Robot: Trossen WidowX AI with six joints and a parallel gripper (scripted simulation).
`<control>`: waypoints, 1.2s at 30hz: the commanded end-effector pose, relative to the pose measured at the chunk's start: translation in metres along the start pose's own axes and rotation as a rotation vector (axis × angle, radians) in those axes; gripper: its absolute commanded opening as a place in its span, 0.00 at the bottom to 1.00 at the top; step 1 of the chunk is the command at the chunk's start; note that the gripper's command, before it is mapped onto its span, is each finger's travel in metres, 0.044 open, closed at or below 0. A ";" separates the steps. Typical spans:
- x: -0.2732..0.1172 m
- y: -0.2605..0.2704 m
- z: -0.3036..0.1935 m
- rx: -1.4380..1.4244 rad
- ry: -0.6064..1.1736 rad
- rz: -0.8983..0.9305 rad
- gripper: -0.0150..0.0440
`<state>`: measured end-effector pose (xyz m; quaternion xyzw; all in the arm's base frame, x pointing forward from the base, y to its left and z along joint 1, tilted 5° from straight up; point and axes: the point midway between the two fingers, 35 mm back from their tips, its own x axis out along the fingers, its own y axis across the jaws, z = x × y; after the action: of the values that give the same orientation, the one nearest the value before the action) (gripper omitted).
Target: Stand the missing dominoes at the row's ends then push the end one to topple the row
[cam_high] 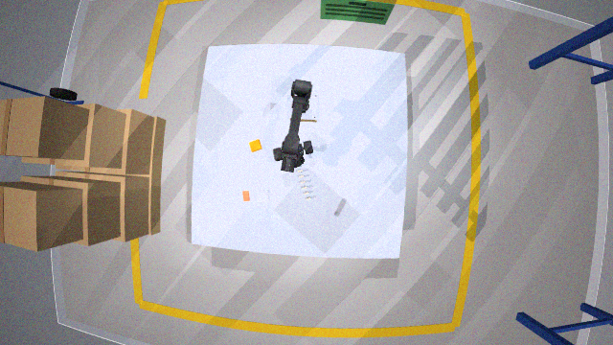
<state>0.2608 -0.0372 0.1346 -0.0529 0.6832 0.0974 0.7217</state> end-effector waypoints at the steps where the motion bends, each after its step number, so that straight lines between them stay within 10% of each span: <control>1: 0.012 0.001 0.002 -0.014 -0.002 0.001 0.44; 23: 0.127 0.002 -0.001 -0.014 -0.002 0.002 0.44; 36: 0.130 0.003 -0.002 -0.014 -0.002 0.002 0.44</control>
<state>0.2652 -0.0265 0.0064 -0.0592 0.6816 0.1041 0.7218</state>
